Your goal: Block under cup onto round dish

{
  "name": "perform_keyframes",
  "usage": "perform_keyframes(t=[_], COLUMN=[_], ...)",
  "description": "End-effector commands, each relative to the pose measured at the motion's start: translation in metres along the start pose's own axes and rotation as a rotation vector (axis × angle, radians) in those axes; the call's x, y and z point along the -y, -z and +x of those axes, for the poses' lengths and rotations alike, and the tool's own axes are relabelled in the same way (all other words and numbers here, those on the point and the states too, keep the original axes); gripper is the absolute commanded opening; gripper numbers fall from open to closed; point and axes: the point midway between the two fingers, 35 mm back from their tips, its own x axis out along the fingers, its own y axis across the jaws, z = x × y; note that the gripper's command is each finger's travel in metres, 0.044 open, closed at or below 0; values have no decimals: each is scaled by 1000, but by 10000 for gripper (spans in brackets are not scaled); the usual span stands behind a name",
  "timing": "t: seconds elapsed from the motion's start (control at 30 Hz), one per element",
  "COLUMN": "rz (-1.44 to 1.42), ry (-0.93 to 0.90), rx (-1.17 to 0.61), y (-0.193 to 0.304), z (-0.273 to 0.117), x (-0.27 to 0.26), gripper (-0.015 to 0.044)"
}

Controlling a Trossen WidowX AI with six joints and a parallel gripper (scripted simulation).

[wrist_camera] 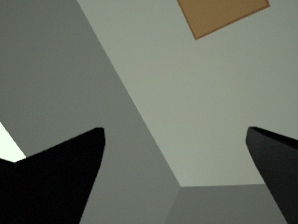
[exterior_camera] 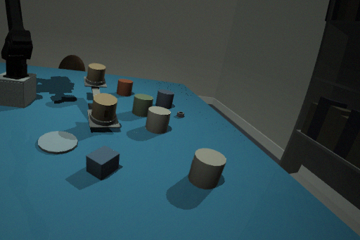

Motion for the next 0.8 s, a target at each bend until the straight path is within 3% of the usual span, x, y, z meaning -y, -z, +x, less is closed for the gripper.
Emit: perform_keyframes(t=[0.0,0.77], rz=[-5,-627], ry=[2,216], rx=[-2,-395], y=[0,40], z=[0,-29], x=[1,111], gripper=[426,440])
